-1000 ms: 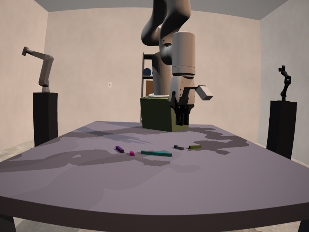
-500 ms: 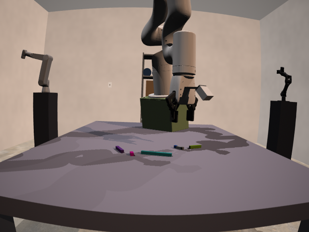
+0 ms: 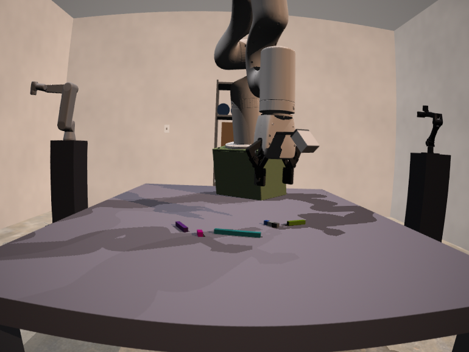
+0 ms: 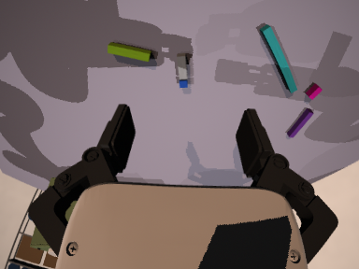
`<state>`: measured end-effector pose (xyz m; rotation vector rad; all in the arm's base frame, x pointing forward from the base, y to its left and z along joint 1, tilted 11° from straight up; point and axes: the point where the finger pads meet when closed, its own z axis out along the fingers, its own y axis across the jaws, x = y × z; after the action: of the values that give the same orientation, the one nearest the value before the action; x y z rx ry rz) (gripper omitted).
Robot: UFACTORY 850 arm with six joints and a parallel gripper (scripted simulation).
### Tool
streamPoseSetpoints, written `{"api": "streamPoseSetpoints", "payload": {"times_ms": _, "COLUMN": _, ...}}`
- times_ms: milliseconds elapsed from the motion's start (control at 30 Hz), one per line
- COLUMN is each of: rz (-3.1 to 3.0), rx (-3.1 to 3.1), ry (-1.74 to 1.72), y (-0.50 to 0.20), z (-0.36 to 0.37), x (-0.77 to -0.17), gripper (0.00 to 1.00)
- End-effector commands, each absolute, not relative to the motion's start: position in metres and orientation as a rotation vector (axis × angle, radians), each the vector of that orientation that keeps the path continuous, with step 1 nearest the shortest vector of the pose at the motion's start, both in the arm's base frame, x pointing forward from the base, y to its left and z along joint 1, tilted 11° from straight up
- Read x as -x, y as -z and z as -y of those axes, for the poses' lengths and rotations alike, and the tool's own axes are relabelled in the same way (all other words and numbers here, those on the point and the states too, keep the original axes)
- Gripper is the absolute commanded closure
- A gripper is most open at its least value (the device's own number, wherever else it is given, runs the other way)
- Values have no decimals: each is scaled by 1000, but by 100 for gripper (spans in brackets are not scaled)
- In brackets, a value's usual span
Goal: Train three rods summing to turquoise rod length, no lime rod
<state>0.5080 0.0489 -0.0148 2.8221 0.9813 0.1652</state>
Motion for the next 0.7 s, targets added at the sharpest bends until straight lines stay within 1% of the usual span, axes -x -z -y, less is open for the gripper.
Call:
{"api": "streamPoseSetpoints", "payload": {"times_ms": 0, "rz": -789, "rx": -2887, "ry": -179, "y": 14, "z": -41, "x": -512, "gripper": 0}}
{"api": "streamPoseSetpoints", "payload": {"times_ms": 533, "rz": 36, "rx": -3024, "ry": -220, "y": 13, "z": -8, "x": -526, "gripper": 0}}
{"api": "streamPoseSetpoints", "payload": {"times_ms": 600, "rz": 36, "rx": -3024, "ry": -220, "y": 13, "z": -8, "x": -526, "gripper": 0}}
{"api": "streamPoseSetpoints", "payload": {"times_ms": 667, "rz": 220, "rx": -3024, "ry": -228, "y": 13, "z": 0, "x": -528, "gripper": 0}}
